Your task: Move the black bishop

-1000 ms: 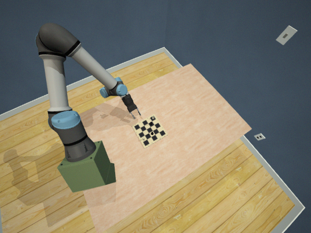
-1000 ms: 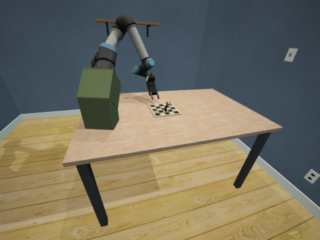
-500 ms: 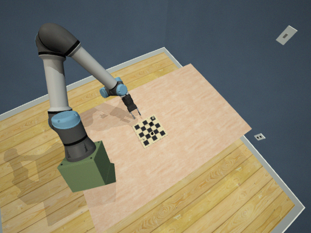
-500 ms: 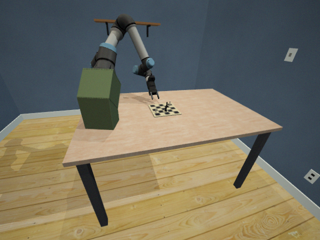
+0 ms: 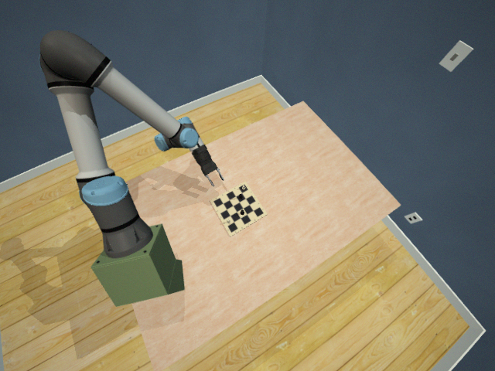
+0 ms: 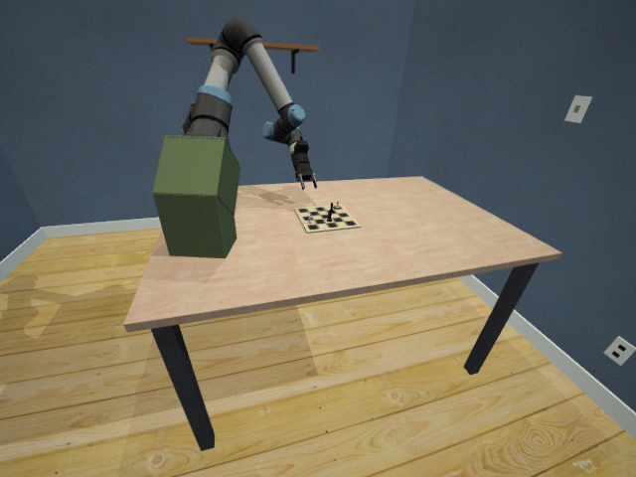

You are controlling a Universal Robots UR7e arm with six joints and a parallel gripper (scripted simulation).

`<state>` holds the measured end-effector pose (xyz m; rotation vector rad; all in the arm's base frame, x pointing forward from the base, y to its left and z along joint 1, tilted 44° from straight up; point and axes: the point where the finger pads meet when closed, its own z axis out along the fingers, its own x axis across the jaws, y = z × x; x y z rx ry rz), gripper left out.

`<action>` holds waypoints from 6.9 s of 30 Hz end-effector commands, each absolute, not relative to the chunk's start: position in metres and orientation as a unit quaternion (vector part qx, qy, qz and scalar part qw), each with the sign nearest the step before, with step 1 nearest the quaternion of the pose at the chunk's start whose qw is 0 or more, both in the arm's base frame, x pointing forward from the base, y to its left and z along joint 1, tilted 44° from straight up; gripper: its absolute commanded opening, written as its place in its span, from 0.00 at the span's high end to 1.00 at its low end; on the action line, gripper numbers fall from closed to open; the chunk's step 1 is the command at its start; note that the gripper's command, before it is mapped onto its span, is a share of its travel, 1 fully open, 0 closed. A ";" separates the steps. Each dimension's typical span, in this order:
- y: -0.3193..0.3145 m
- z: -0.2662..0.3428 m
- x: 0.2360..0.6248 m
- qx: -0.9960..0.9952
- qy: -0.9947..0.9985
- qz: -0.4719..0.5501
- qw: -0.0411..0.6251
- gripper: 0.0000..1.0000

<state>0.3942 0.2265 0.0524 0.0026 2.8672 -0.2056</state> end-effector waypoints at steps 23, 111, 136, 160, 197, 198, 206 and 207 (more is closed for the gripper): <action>0.194 0.082 0.387 0.007 0.989 -0.067 0.130 0.00; 0.097 0.042 0.462 0.616 0.692 0.335 -0.172 0.00; 0.114 0.025 0.466 0.864 0.335 0.220 -0.306 0.00; 0.118 0.018 0.471 0.907 0.189 0.167 -0.338 0.00; 0.118 0.018 0.471 0.907 0.189 0.167 -0.338 0.27; 0.118 0.018 0.471 0.907 0.189 0.167 -0.338 0.27; 0.119 0.017 0.471 0.907 0.189 0.167 -0.338 0.27; 0.119 0.017 0.471 0.907 0.189 0.167 -0.338 0.27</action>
